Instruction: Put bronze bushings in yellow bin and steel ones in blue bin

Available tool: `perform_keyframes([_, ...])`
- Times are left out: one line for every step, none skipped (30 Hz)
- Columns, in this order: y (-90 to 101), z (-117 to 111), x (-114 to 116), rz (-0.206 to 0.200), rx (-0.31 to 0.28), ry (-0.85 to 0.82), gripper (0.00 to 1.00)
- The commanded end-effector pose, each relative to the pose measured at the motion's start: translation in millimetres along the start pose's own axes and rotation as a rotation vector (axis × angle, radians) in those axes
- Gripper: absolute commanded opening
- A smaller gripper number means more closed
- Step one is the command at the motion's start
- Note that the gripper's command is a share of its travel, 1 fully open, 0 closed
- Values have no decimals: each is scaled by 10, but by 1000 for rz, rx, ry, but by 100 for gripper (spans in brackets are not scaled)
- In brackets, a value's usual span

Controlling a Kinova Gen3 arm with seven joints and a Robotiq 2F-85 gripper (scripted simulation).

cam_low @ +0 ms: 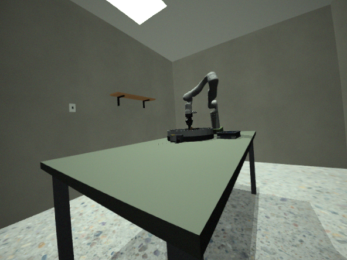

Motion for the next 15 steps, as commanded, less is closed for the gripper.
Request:
perform_keyframes([5,-1,2,1,0,0,0])
perform_keyframes([11,1,2,1,0,0,0])
perform_keyframes([17,1,2,1,0,0,0])
perform_keyframes([23,1,2,1,0,0,0])
perform_keyframes([29,0,2,1,0,0,0])
perform_keyframes([35,0,2,1,0,0,0])
perform_keyframes([35,0,2,1,0,0,0])
perform_keyframes([35,0,2,1,0,0,0])
perform_keyframes([35,0,2,1,0,0,0])
perform_keyframes([41,0,2,1,0,0,0])
perform_keyframes([47,0,2,1,0,0,0])
perform_keyframes([53,0,2,1,0,0,0])
perform_keyframes([59,-1,2,1,0,0,0])
perform_keyframes([59,-1,2,1,0,0,0])
perform_keyframes([59,-1,2,1,0,0,0])
Point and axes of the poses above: the point where the finger pads meet when closed, its own y axis back along the fingers, its own x axis across the jaws, z = x × y, the point moved 4 cm from there along y, back along the fingers, and after that the axes turned 6 degrees about y, right-handed, at the moved point
